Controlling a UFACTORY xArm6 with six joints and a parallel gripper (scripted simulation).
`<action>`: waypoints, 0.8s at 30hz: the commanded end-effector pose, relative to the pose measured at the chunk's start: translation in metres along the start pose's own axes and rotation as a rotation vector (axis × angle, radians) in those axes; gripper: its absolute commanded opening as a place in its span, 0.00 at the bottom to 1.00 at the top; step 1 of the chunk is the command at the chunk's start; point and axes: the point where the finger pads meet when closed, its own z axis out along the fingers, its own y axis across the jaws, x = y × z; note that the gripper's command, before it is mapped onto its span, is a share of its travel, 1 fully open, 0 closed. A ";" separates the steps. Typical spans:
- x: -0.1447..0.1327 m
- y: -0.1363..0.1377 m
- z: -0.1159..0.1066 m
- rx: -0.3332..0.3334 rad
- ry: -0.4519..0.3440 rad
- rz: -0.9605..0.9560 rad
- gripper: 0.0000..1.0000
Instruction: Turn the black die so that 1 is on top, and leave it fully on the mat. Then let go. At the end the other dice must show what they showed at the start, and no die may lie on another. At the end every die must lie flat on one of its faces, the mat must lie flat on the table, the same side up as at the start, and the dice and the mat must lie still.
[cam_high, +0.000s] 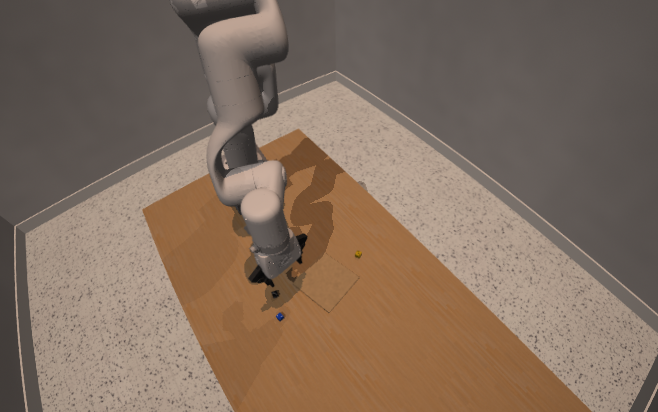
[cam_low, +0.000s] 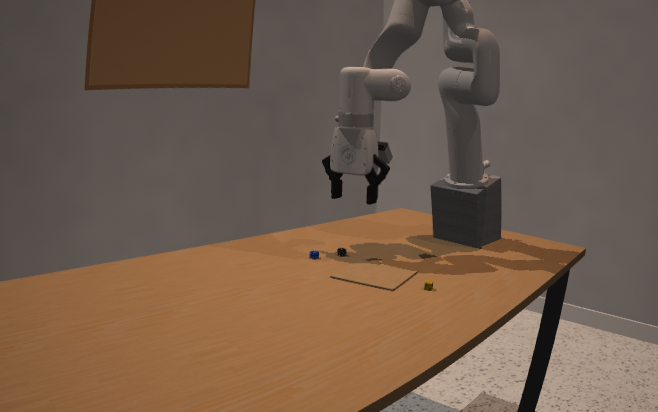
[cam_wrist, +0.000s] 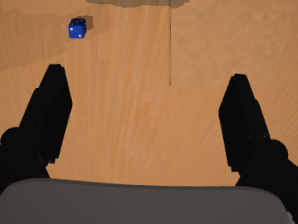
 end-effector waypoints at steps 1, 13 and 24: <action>0.011 -0.021 -0.001 0.007 -0.007 0.174 1.00; 0.025 -0.041 -0.001 0.011 -0.013 0.355 1.00; 0.023 -0.039 0.009 0.004 -0.017 0.354 1.00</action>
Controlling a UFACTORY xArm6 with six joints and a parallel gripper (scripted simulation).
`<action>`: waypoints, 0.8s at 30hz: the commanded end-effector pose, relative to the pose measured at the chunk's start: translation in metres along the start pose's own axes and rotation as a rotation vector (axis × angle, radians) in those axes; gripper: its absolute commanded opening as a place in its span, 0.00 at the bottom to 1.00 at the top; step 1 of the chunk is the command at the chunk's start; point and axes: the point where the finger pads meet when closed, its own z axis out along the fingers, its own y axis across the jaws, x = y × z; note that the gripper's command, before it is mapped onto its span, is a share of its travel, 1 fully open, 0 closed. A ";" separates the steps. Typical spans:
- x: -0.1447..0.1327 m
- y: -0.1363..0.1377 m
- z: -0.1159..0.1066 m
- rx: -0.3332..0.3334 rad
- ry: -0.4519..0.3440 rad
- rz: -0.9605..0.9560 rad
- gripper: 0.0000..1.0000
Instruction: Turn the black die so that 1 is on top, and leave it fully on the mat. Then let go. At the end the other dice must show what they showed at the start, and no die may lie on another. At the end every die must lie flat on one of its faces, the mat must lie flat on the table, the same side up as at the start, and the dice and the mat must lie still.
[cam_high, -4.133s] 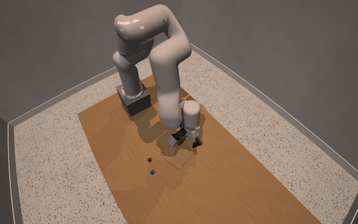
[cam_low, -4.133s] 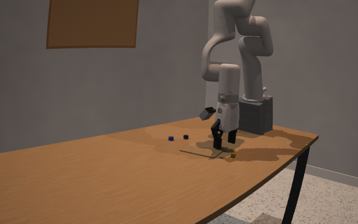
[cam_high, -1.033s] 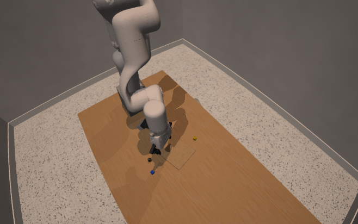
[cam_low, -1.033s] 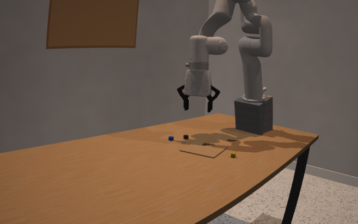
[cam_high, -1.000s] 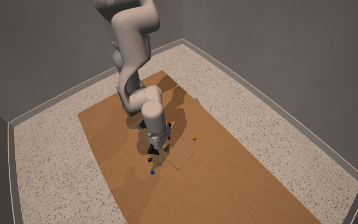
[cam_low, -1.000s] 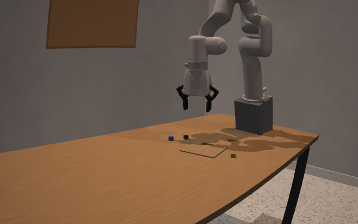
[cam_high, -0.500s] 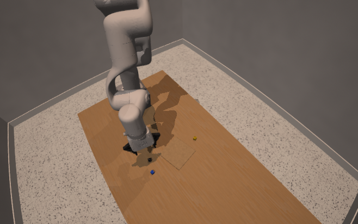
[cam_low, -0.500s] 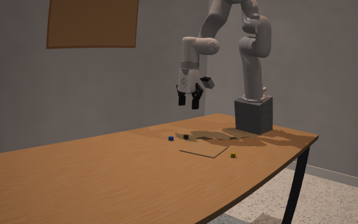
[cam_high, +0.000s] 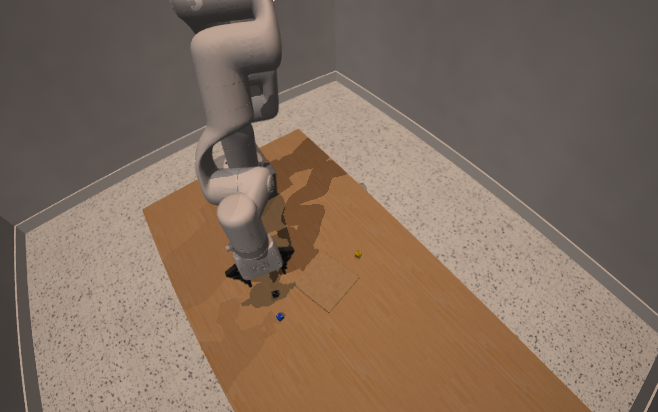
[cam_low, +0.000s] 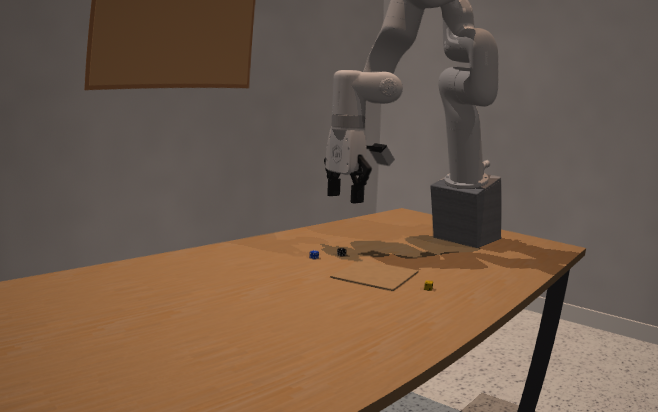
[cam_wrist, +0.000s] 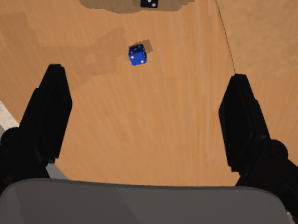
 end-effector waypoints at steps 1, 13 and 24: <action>-0.001 0.002 0.014 -0.008 -0.003 0.000 1.00; 0.005 0.000 0.046 0.005 0.002 0.001 0.31; 0.005 0.000 0.046 0.005 0.002 0.001 0.31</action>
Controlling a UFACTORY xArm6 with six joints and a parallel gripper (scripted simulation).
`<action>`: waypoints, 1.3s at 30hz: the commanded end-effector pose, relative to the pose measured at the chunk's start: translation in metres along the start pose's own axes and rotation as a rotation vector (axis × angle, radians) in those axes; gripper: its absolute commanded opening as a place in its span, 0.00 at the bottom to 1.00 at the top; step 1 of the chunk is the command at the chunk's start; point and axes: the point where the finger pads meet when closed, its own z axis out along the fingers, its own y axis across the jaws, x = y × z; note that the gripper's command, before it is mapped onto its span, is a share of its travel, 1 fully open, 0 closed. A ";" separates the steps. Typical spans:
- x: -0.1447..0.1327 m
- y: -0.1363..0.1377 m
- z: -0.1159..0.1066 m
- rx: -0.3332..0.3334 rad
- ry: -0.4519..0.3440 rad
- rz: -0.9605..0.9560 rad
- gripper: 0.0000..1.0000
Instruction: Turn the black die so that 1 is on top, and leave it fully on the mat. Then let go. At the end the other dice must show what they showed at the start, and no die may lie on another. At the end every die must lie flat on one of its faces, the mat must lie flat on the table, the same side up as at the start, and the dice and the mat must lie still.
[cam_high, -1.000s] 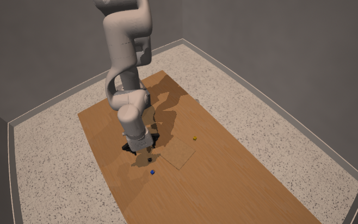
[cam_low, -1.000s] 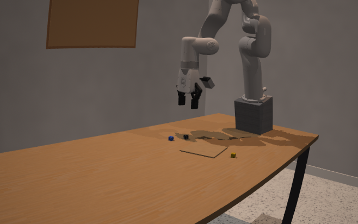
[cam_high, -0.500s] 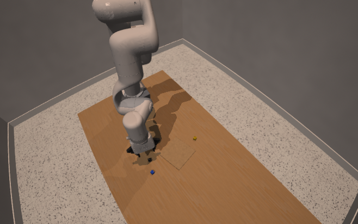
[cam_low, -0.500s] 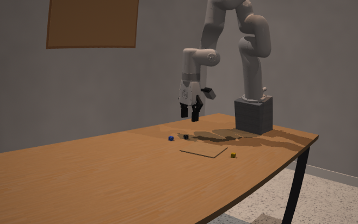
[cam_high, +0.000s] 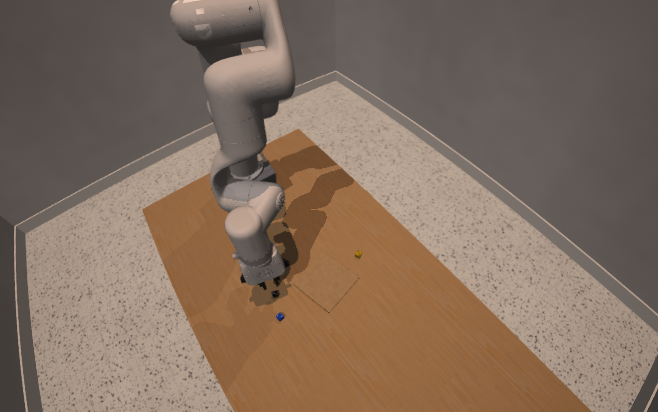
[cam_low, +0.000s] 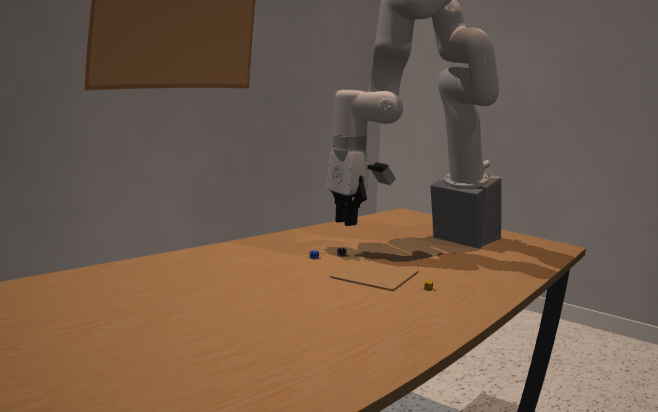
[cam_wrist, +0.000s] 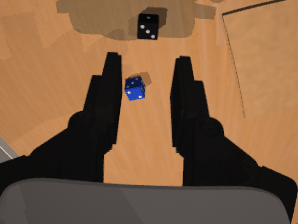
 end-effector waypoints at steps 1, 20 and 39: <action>-0.001 0.000 -0.001 0.000 -0.003 0.000 0.31; -0.001 0.000 0.000 0.000 -0.003 0.000 0.31; -0.001 0.000 0.013 -0.001 -0.004 0.000 0.31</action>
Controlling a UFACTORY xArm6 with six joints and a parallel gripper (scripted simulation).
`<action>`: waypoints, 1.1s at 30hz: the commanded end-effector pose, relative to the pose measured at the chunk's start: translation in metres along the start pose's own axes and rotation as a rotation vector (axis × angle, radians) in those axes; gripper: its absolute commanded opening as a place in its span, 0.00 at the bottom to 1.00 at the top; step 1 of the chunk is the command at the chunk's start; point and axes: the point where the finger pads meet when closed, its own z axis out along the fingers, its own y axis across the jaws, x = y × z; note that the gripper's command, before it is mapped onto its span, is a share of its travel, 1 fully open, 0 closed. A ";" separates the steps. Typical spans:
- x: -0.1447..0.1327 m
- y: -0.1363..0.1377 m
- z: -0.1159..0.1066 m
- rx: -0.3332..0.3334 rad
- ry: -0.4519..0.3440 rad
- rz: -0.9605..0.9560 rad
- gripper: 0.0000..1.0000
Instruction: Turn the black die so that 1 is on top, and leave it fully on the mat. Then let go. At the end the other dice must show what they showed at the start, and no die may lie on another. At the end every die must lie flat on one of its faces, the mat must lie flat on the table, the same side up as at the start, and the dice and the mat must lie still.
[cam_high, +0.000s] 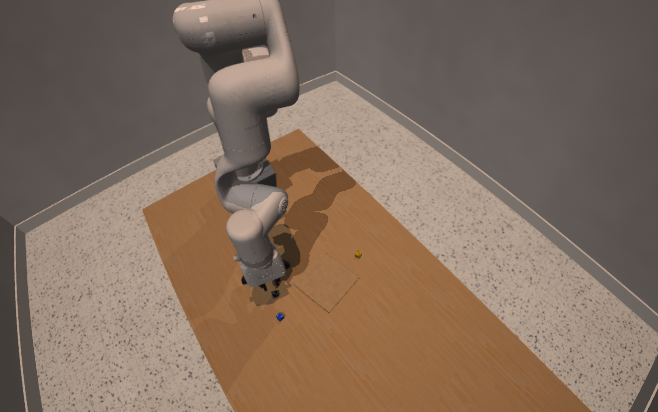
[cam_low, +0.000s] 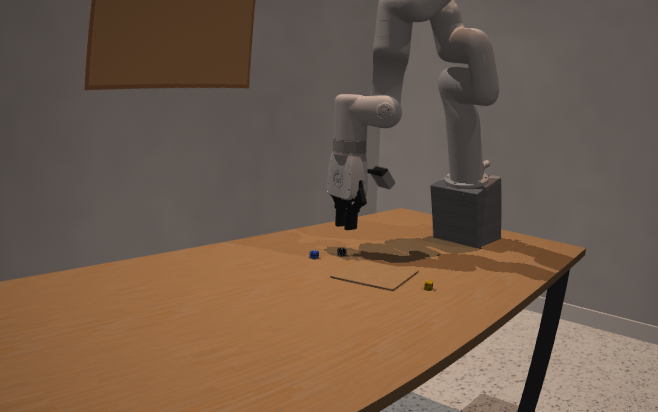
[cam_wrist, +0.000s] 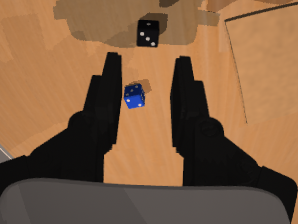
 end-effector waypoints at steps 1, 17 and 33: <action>-0.001 0.000 0.005 -0.002 -0.005 0.000 0.31; -0.001 0.000 0.026 -0.002 -0.005 0.000 0.31; -0.001 -0.001 0.041 -0.002 -0.005 0.000 0.31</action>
